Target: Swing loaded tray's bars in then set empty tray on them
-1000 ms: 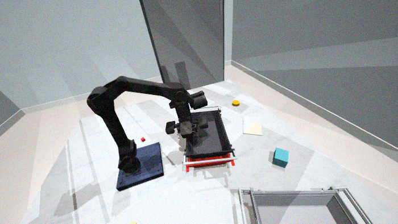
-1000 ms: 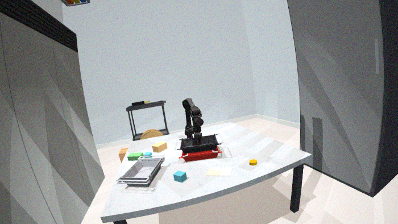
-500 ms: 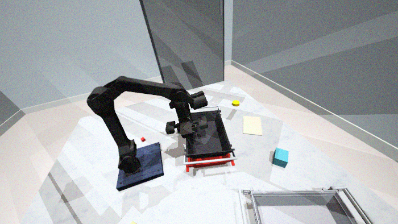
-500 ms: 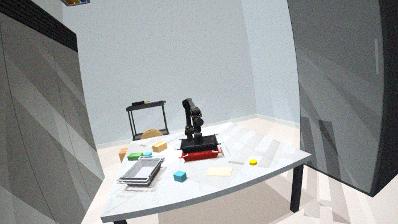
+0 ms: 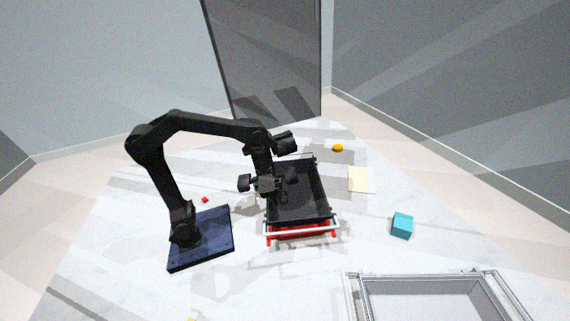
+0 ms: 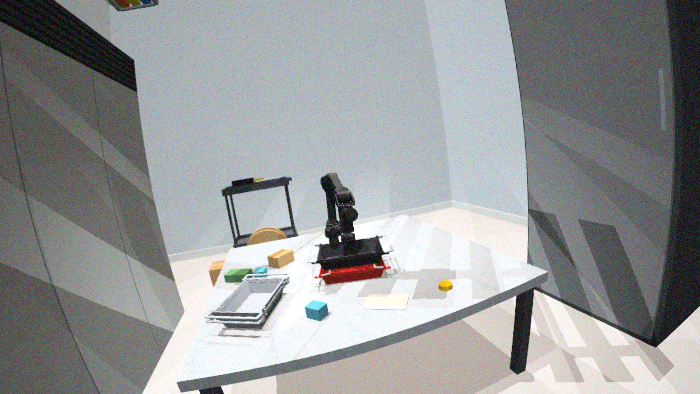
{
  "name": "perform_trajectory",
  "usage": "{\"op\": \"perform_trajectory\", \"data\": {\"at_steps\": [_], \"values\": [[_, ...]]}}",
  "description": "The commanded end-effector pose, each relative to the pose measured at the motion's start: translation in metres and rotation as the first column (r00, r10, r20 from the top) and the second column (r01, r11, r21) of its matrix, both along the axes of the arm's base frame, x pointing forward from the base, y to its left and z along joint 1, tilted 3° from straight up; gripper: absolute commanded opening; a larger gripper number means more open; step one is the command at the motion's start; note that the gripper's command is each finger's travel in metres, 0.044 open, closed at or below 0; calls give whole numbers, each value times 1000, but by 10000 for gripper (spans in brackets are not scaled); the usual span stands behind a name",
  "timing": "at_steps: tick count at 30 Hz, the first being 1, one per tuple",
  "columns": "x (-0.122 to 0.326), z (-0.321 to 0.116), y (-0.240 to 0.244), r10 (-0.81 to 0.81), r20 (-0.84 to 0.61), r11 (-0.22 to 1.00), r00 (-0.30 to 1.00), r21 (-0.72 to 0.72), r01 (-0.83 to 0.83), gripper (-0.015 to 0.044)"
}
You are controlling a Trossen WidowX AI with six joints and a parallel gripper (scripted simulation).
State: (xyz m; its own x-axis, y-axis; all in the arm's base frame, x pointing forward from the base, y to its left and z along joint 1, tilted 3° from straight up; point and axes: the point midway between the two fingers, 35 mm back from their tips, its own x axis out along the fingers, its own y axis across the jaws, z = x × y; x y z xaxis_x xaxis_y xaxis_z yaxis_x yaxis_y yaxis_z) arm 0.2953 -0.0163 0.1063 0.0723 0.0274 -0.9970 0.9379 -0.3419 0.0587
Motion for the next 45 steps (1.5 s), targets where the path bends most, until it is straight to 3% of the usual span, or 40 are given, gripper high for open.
{"op": "perform_trajectory", "data": {"at_steps": [1, 18, 45], "values": [[-5, -6, 2, -1, -25, 1000, 1000, 9, 1, 0], [-5, -6, 2, -1, -25, 1000, 1000, 9, 1, 0], [-5, -6, 2, -1, -25, 1000, 1000, 9, 1, 396]]}}
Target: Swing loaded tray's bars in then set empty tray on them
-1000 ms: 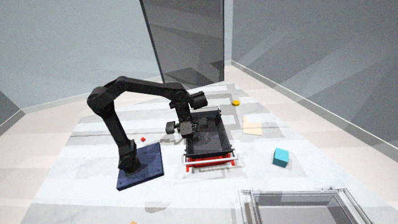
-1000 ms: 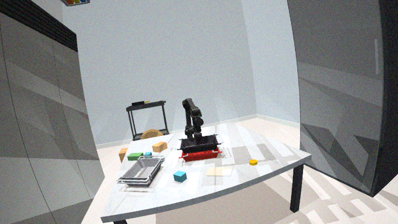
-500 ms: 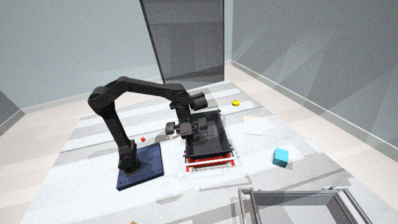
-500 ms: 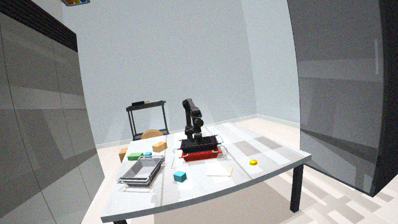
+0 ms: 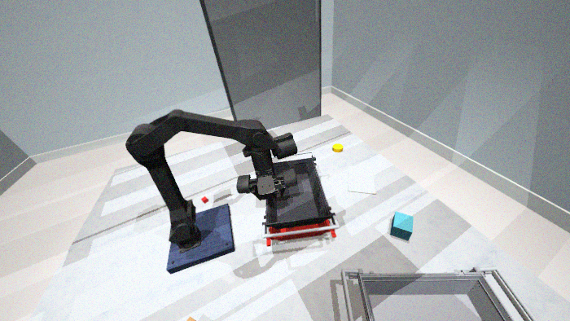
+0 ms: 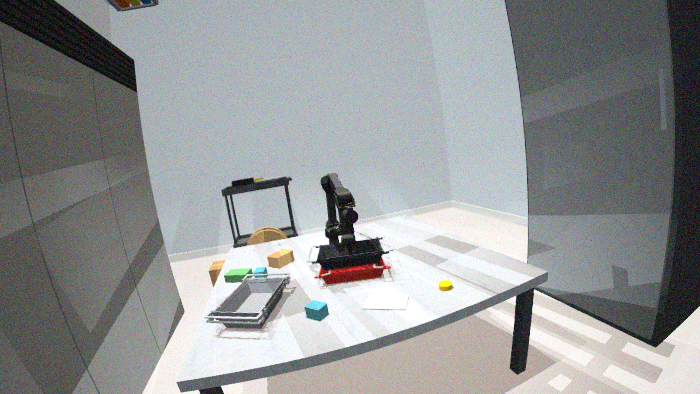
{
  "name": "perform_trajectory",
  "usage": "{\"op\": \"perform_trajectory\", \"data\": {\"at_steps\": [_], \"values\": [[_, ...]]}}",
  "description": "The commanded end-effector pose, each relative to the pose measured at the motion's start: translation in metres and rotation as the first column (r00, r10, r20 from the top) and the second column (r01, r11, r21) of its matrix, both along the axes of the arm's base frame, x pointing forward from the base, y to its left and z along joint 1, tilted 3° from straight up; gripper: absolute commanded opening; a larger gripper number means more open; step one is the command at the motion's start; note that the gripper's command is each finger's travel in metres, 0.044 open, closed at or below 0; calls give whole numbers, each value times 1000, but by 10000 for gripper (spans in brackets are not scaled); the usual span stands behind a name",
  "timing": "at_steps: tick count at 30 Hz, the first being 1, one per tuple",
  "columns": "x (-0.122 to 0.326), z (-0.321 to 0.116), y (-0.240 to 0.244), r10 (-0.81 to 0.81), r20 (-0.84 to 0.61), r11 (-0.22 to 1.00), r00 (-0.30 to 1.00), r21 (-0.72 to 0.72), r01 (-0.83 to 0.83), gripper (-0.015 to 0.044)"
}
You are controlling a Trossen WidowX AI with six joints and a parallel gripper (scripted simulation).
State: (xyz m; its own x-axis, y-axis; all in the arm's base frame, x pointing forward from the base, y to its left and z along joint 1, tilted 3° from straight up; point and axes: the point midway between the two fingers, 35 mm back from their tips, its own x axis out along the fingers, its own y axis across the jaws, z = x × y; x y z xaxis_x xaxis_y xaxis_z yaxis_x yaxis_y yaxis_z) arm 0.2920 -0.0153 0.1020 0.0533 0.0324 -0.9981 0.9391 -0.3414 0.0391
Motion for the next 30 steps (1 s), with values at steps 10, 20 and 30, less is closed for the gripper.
{"op": "perform_trajectory", "data": {"at_steps": [10, 20, 30], "values": [[0, 1, 0, 0, 0, 1000, 1000, 0, 0, 440], [4, 40, -2, -1, -2, 1000, 1000, 1, 1, 440], [0, 89, -4, -2, -5, 1000, 1000, 3, 2, 440]]}}
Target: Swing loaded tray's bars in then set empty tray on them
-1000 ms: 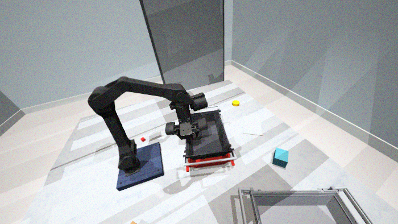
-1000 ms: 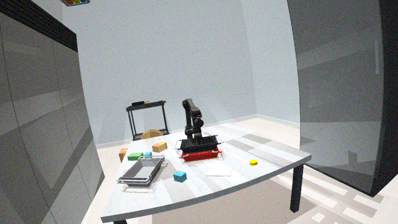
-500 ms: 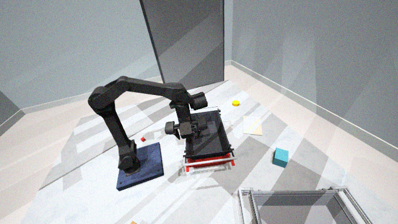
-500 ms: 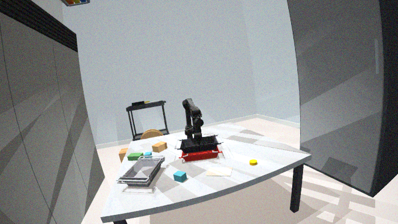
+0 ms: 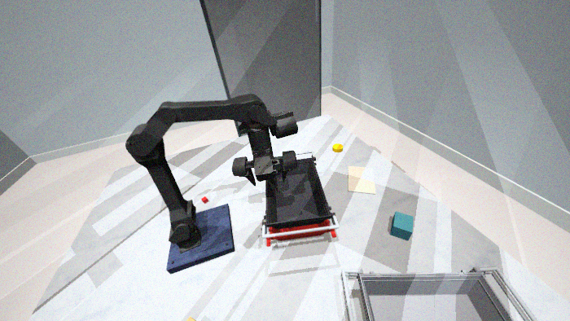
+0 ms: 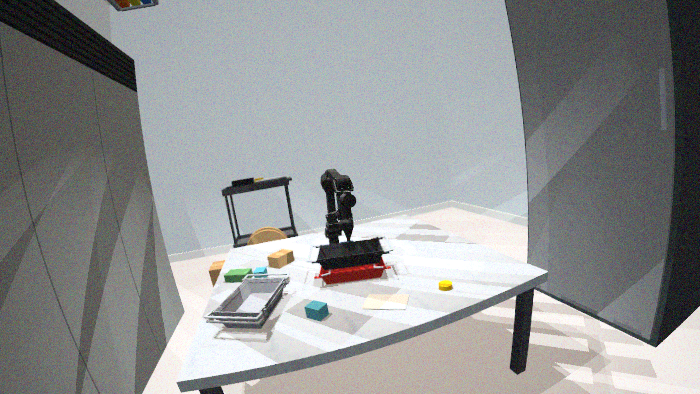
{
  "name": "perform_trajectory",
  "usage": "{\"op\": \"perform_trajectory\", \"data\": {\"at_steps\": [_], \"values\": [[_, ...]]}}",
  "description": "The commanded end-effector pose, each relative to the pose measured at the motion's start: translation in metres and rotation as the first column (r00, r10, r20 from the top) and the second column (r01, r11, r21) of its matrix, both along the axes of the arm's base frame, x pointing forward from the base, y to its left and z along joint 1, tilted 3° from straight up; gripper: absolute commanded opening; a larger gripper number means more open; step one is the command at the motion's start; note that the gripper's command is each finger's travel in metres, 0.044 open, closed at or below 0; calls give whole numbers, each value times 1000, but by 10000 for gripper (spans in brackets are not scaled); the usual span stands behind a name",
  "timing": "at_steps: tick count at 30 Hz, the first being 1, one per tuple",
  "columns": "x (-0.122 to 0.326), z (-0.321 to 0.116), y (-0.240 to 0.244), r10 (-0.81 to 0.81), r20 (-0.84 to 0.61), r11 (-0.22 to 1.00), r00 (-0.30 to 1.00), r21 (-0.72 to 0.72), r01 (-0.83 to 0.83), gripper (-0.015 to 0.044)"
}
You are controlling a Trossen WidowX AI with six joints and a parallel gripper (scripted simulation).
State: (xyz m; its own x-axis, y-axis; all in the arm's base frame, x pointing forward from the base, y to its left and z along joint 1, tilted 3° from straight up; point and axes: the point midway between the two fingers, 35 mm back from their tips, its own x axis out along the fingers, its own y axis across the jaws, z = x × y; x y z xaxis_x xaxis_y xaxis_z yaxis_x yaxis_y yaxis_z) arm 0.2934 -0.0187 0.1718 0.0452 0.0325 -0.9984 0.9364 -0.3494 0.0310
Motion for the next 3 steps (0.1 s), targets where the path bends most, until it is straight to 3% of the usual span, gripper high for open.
{"op": "perform_trajectory", "data": {"at_steps": [1, 3], "values": [[-3, 24, 0, 7, 3, 1000, 1000, 2, -7, 440], [-5, 33, -1, 7, 3, 1000, 1000, 3, -7, 440]]}}
